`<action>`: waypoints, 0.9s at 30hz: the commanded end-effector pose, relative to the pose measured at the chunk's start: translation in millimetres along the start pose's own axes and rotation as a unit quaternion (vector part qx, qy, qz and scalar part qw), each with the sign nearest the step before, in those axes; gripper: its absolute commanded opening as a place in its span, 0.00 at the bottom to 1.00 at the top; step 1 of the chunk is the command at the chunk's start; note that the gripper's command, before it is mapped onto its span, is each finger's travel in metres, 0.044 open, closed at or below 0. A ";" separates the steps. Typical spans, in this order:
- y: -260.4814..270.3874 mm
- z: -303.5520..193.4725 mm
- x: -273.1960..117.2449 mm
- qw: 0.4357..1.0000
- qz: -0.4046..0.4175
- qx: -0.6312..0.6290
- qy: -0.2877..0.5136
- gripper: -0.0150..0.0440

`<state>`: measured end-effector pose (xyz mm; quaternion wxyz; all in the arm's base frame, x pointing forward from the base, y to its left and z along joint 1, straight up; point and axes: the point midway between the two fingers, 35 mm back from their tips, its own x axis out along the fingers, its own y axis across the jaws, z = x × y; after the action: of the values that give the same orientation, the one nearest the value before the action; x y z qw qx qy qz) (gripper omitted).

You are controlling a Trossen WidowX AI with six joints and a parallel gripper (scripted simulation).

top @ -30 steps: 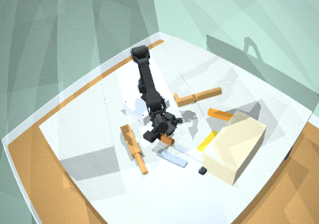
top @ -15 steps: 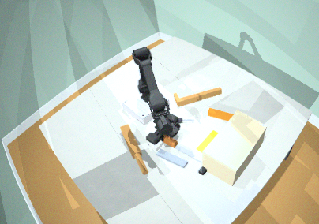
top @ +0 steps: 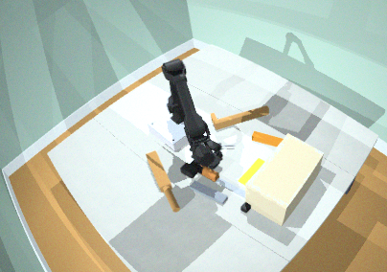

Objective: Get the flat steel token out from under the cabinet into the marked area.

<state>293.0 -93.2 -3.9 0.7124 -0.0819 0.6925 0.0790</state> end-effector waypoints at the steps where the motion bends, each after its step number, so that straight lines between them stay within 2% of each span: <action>1: -0.4 5.6 -0.3 1.000 -0.001 0.000 0.000 0.25; 27: -0.6 36.6 -0.9 1.000 -0.001 0.000 -0.001 0.25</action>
<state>324.6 -86.2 -2.4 0.7131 -0.0818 0.6918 0.0793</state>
